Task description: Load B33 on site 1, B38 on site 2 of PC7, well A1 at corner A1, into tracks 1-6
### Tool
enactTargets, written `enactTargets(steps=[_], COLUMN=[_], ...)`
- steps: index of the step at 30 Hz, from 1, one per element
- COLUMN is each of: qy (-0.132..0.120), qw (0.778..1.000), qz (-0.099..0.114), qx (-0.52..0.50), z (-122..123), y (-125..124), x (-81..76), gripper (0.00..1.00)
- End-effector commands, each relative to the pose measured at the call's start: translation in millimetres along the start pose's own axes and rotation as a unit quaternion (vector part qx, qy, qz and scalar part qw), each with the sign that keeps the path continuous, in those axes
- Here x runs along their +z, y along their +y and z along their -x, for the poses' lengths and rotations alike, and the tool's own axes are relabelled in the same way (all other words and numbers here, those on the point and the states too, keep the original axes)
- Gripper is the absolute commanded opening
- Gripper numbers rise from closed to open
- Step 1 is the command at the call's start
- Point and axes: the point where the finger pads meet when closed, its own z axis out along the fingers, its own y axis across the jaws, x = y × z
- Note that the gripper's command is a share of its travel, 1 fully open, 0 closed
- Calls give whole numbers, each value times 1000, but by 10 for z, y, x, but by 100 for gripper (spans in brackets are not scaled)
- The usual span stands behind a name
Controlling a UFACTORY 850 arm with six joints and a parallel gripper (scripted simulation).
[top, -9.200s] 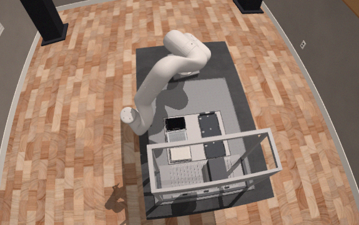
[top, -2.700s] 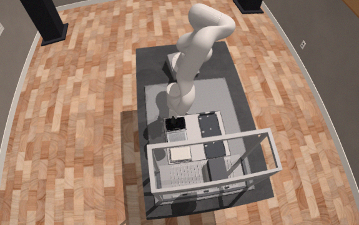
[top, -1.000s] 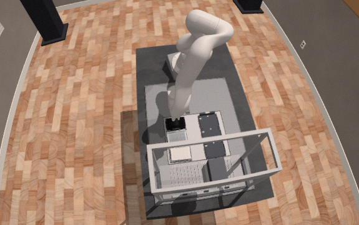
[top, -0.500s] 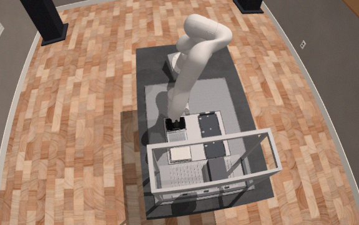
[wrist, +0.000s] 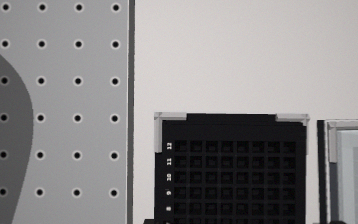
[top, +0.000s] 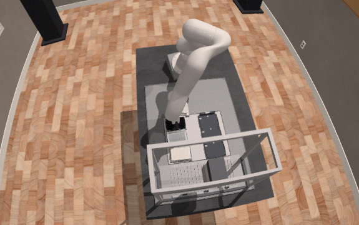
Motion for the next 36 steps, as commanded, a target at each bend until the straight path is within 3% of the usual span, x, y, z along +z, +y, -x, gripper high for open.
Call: enactTargets(steps=[1,14,36], qy=[-1,-1,-1], qw=[1000,1000,1000], qz=[2,2,2], qx=[0,0,0], z=[2,2,2], y=[5,5,5], x=[46,46,180], gripper=[100,100,100])
